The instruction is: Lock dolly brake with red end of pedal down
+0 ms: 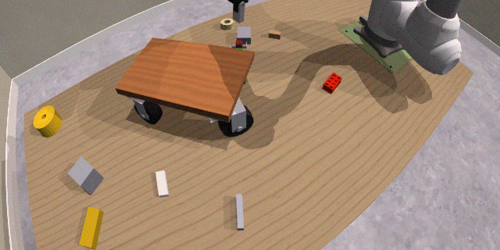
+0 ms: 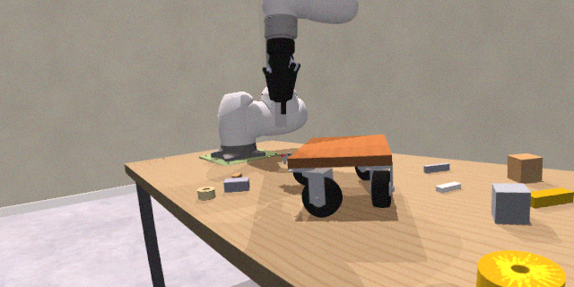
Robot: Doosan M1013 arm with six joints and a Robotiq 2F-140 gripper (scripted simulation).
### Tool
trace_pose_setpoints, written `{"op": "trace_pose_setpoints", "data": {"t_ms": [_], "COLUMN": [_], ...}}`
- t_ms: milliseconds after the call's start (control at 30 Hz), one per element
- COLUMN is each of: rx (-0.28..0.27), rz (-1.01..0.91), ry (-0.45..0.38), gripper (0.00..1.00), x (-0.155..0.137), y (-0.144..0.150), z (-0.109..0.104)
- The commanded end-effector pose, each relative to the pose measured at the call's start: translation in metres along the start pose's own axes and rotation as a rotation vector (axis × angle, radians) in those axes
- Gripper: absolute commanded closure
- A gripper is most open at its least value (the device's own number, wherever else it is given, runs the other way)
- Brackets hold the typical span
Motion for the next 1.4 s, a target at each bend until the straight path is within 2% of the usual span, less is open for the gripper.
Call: {"op": "trace_pose_setpoints", "data": {"t_ms": [0,300,367,400,433,1367], "rx": [-0.012,-0.026,-0.026,-0.035,-0.038,-0.038], "rz": [-0.278,-0.697,-0.697,-0.830,-0.862,-0.862], "ry": [0.028,0.055,0.055,0.078,0.085,0.085], "gripper": [1.00,1.00,1.00,1.00,1.00,1.00], "x": [-0.0029,-0.0060,-0.0060,-0.0083,-0.0091,-0.0090], "y": [-0.0009,-0.0006,-0.0006,-0.0001,0.0001,0.0001], "z": [0.0005,0.0006,0.0006,0.0008,0.0008,0.0014]}}
Point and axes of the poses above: the point where the finger pads meet when closed, its own z axis out along the fingers, its own y axis across the jaws, x = y × z, the point moved 10 cm from there along -z, back along the fingers, and after that the axes turned 8 degrees about z, right-handed, at the moved point
